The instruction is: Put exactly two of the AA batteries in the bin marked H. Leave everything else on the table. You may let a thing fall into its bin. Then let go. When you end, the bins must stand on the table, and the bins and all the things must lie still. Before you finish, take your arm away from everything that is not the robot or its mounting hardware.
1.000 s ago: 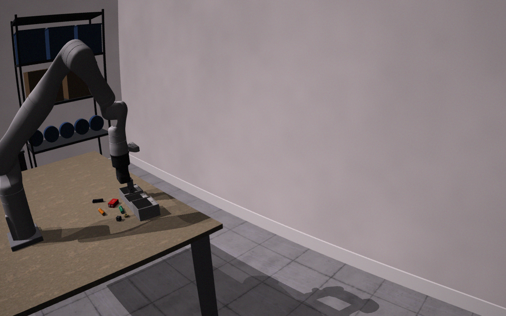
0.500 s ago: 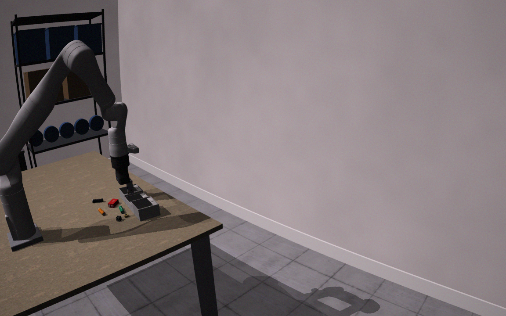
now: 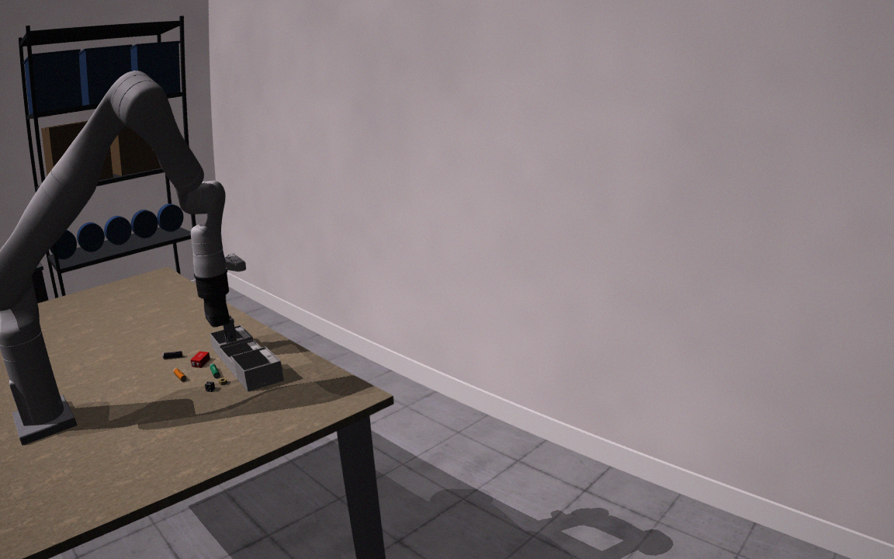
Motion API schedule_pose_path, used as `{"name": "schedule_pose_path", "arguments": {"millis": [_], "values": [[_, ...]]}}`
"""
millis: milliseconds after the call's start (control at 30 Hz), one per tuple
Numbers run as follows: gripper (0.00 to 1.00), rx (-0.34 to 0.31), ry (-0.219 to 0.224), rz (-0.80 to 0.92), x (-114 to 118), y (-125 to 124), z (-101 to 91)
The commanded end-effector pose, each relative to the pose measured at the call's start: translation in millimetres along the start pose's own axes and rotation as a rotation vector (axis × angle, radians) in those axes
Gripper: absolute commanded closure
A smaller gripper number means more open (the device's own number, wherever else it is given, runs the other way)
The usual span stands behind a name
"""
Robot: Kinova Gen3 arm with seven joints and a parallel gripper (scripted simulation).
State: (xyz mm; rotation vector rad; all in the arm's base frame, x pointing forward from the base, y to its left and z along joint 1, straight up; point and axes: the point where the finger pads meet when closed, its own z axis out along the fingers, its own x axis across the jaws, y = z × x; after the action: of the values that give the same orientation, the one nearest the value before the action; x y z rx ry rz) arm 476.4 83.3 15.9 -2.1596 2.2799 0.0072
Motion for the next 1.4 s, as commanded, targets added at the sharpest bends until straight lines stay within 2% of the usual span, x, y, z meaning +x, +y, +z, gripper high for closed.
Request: {"name": "schedule_pose_path", "arguments": {"millis": [0, 533, 1367], "values": [[0.69, 0.002, 0.000, 0.000, 0, -1, -0.8], [0.69, 0.002, 0.000, 0.000, 0, -1, -0.8], [0.69, 0.002, 0.000, 0.000, 0, -1, -28.8]]}}
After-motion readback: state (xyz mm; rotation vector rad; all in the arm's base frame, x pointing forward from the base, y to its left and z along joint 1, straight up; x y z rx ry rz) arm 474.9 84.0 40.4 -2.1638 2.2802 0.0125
